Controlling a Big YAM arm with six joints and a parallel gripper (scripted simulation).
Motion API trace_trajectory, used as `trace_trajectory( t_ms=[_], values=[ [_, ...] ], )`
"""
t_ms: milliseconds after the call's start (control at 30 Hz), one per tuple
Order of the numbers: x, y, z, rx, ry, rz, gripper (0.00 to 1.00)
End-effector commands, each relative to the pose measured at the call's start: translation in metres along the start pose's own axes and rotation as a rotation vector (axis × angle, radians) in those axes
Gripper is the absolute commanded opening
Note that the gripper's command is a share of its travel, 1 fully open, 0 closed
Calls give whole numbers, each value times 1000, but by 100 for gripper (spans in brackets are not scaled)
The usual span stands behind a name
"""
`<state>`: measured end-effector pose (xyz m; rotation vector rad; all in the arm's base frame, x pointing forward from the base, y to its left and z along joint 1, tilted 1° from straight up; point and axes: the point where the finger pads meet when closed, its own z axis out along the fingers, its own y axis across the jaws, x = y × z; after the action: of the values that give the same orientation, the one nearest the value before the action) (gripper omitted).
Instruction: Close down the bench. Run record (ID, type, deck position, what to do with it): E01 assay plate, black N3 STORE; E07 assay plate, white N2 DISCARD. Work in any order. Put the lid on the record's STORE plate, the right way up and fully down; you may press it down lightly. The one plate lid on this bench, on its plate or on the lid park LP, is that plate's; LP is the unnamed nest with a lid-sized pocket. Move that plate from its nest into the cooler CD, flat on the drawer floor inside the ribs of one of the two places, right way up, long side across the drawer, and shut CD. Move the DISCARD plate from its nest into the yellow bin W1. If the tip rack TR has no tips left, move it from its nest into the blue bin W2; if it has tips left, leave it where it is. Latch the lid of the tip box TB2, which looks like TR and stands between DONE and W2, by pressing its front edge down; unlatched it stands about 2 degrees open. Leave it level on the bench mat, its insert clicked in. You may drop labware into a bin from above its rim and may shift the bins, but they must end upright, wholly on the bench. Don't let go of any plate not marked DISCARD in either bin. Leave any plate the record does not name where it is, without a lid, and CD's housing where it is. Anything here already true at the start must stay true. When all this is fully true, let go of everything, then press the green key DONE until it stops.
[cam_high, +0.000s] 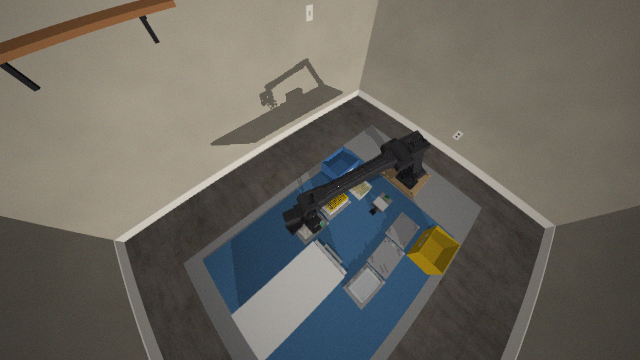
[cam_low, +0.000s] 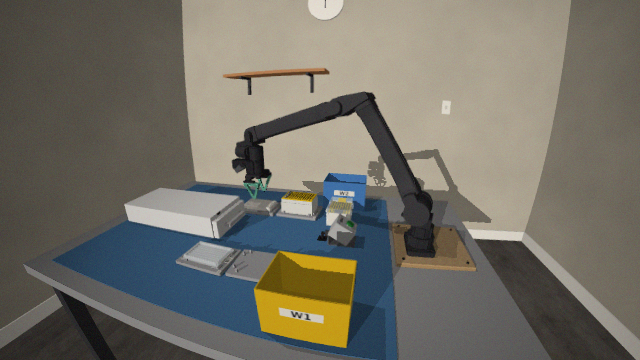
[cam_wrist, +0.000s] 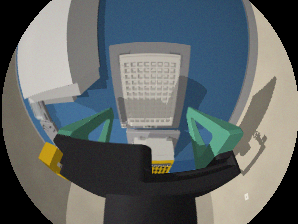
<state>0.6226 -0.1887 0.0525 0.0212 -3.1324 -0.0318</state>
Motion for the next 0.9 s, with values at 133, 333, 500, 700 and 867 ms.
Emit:
trace_trajectory(
  t_ms=[133, 333, 500, 700, 867],
  values=[
    [-11, -1, -19, 20, -58, 10, 100],
    [-7, 1, 15, 7, -15, 10, 100],
    [-7, 1, 22, 7, -16, 9, 100],
    [-19, -2, 6, 21, -61, 8, 100],
    [-7, 2, 34, 7, -15, 8, 100]
  ],
)
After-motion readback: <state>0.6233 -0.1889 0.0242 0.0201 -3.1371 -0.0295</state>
